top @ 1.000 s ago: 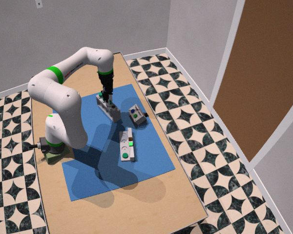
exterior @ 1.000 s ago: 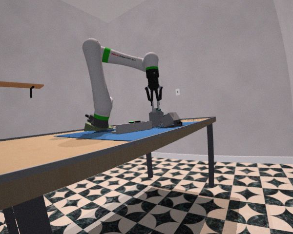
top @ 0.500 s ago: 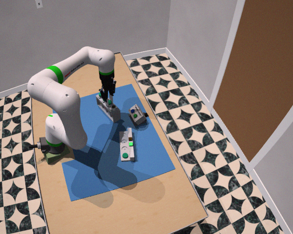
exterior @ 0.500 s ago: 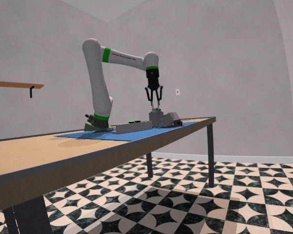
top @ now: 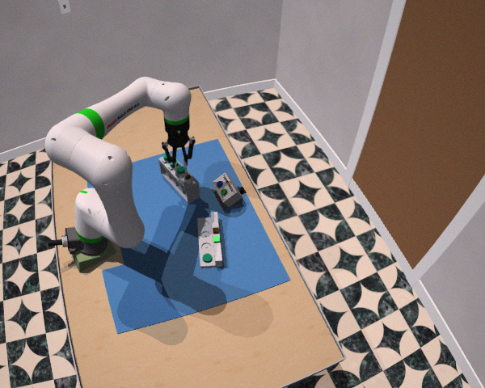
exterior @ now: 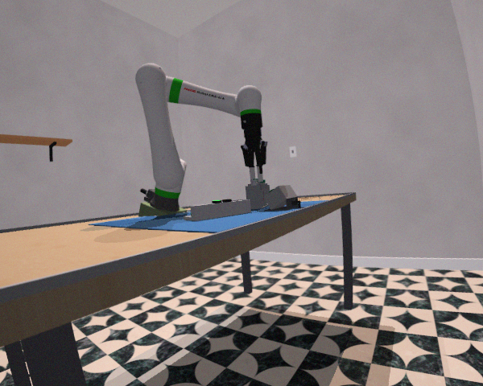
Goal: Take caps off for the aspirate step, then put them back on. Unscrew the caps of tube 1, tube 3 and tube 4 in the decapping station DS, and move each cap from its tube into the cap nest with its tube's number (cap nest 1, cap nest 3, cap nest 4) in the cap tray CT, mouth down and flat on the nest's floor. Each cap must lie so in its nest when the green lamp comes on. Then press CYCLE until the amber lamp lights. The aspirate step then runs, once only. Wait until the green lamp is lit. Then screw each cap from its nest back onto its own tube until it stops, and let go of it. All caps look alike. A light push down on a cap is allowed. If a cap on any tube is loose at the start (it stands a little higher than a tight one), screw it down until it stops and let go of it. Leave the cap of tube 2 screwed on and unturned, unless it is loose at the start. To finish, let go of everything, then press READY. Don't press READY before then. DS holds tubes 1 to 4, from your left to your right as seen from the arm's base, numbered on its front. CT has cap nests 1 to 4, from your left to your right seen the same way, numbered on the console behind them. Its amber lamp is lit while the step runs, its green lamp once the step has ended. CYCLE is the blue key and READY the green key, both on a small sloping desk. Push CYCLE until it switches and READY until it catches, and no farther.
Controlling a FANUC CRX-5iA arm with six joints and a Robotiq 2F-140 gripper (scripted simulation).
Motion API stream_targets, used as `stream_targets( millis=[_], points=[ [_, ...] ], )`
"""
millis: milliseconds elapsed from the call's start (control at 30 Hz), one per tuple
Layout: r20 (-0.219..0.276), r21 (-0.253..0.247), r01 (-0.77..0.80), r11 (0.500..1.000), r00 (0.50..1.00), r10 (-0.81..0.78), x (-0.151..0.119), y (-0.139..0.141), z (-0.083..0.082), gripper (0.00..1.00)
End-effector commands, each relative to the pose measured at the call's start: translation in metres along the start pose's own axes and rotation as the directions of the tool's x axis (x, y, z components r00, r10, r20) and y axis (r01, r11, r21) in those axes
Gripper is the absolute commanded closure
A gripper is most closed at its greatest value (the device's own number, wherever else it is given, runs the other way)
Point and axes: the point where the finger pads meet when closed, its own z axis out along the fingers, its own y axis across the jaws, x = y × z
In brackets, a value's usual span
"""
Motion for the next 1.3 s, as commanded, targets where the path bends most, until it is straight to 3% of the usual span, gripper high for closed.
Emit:
stream_targets(
  millis=[0, 167, 200, 533, 800, 1000, 1200, 1267],
  points=[
    [-0.020, 0.022, -0.095, 0.995, 0.995, 0.095, -0.0002, 0.0004, 0.0003, 1.00],
    [-0.020, 0.022, -0.095, 0.995, 0.995, 0.095, -0.0002, 0.0004, 0.0003, 1.00],
    [-0.020, 0.022, -0.095, 0.995, 0.995, 0.095, -0.0002, 0.0004, 0.0003, 0.65],
    [-0.020, 0.022, -0.095, 0.995, 0.995, 0.095, -0.0002, 0.0004, 0.0003, 0.65],
    [-0.025, 0.017, 0.145, 0.989, 0.989, -0.144, -0.0002, 0.0004, 0.0000, 0.65],
    [-0.028, 0.011, 0.376, 0.927, 0.926, -0.375, -0.0002, 0.0004, 0.0000, 0.65],
    [-0.030, 0.004, 0.585, 0.811, 0.811, -0.585, -0.0002, 0.0004, 0.0000, 0.65],
    [-0.030, 0.004, 0.585, 0.811, 0.811, -0.585, -0.0002, 0.0004, 0.0000, 0.65]
  ],
)
